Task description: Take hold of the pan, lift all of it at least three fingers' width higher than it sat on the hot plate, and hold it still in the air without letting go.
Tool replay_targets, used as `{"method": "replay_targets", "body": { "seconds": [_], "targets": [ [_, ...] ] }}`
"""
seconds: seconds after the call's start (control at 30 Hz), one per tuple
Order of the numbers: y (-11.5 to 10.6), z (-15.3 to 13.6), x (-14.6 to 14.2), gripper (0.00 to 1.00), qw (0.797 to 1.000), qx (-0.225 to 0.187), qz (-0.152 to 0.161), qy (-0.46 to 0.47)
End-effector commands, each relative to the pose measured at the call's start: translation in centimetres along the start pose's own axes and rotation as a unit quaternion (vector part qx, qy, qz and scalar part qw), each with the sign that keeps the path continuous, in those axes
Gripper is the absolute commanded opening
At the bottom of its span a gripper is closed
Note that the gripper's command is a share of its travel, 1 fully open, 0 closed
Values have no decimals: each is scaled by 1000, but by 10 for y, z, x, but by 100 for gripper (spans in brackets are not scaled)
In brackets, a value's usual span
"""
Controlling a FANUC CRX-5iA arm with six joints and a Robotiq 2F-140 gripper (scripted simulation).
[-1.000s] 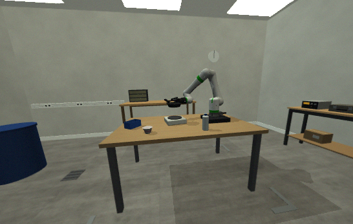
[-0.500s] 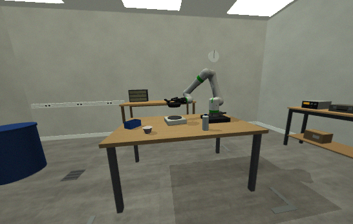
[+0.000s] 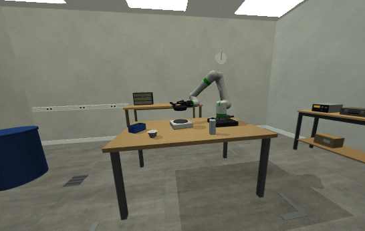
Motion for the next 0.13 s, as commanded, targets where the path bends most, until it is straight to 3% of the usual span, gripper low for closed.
{"method": "replay_targets", "body": {
  "seconds": [0.0, 0.1],
  "targets": [
    [0, 1, -1, 10, 1000, 0, 1, -1],
    [0, 1, -1, 10, 1000, 0, 1, -1]
  ]
}}
Point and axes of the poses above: the point where the finger pads meet when closed, its own y axis out along the fingers, its own x axis across the jaws, z = x × y, the point moved 5 cm from there along -y, back along the fingers, and after that the axes turned 2 degrees about -y, right-handed, at the moved point
